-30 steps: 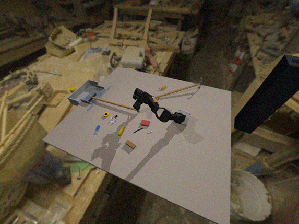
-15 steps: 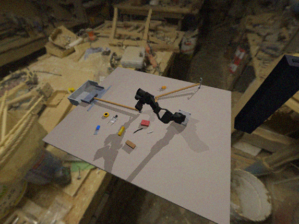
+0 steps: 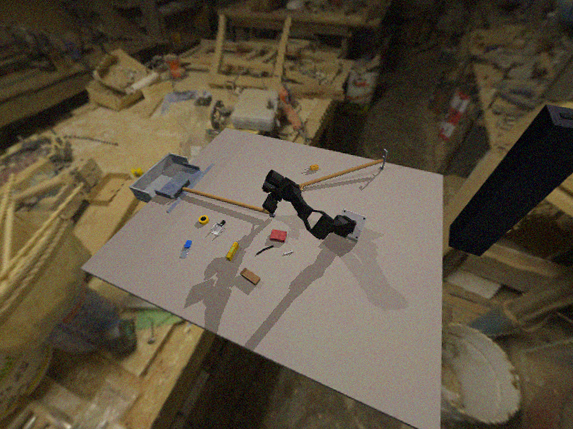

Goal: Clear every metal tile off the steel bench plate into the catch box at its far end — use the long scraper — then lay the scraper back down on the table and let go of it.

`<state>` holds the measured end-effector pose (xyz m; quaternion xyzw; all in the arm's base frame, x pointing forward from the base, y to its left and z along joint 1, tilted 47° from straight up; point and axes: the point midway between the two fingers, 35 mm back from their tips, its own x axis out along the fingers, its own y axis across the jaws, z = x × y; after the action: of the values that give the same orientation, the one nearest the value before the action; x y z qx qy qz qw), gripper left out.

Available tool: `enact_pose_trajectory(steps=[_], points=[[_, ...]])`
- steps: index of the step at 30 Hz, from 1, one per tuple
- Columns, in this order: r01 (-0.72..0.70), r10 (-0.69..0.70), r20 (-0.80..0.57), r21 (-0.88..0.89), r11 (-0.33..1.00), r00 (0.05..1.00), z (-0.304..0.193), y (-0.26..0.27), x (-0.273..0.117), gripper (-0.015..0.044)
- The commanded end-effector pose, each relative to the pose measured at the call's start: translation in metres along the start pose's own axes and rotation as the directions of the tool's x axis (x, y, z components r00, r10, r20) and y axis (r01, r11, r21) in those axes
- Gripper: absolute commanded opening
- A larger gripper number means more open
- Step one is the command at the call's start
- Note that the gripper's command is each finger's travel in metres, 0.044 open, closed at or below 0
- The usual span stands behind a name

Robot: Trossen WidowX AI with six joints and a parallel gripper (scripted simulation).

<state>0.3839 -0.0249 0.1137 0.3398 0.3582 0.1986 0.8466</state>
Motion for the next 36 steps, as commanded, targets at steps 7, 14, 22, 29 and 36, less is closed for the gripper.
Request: enact_pose_trajectory(steps=[7,14,22,29,36], points=[[0.0,0.0,0.009,-0.007,1.0,1.0,-0.011,0.0,-0.01,0.0],[0.0,0.0,0.01,-0.007,1.0,1.0,-0.02,0.0,-0.015,0.0],[0.0,0.001,0.011,-0.007,1.0,1.0,-0.029,-0.001,-0.02,0.0],[-0.001,0.001,0.012,-0.006,1.0,1.0,-0.038,-0.001,-0.024,0.0],[-0.001,0.001,0.014,-0.006,1.0,1.0,-0.046,-0.001,-0.028,0.0]])
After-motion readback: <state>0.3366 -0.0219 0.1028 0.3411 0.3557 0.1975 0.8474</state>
